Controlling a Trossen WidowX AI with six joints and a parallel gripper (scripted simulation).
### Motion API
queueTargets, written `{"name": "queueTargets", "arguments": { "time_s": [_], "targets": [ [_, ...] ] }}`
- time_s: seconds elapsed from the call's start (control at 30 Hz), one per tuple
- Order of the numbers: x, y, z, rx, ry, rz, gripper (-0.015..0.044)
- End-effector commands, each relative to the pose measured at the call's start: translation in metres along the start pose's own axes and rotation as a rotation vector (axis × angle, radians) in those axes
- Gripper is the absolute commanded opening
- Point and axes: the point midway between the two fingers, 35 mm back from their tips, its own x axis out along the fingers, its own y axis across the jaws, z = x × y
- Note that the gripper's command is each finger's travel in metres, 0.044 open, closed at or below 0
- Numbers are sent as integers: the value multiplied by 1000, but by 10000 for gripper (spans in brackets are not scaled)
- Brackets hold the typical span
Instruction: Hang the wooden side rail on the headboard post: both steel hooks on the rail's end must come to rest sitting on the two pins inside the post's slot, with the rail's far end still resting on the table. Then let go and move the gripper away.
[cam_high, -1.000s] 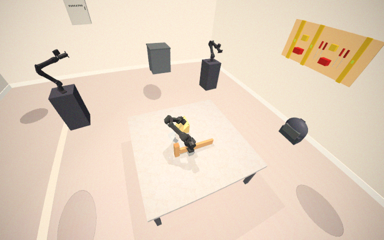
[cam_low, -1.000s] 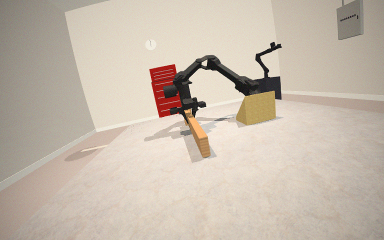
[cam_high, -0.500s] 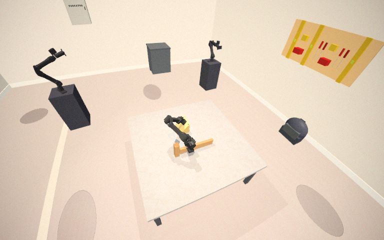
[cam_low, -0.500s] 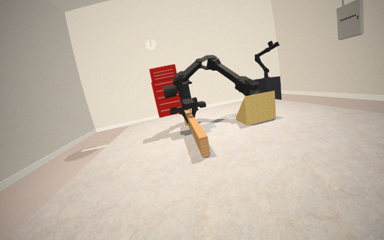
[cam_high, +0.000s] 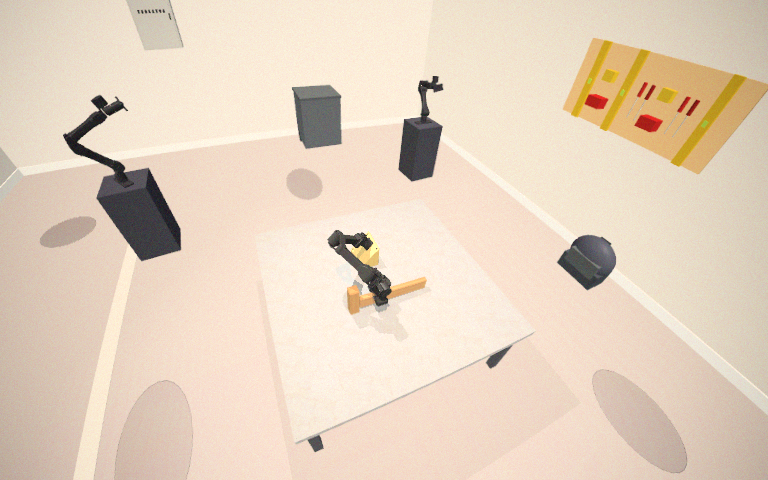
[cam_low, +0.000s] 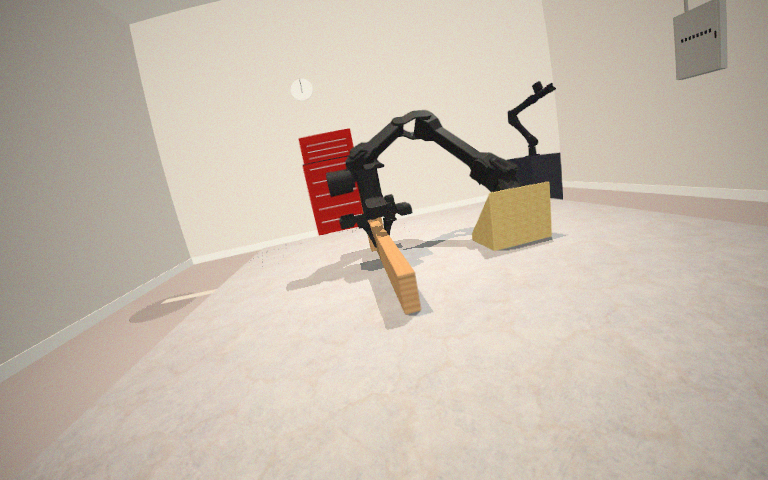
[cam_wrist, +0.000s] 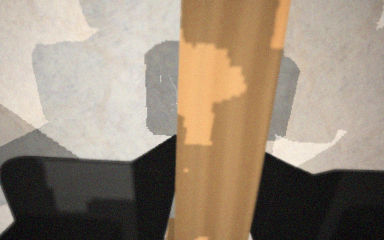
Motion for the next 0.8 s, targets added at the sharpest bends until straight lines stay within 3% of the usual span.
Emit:
{"name": "queueTargets", "arguments": {
  "time_s": [0.0, 0.77],
  "targets": [
    [-5, -2, -2, -1, 1, -13, 0],
    [-5, -2, -4, -1, 1, -13, 0]
  ]
}}
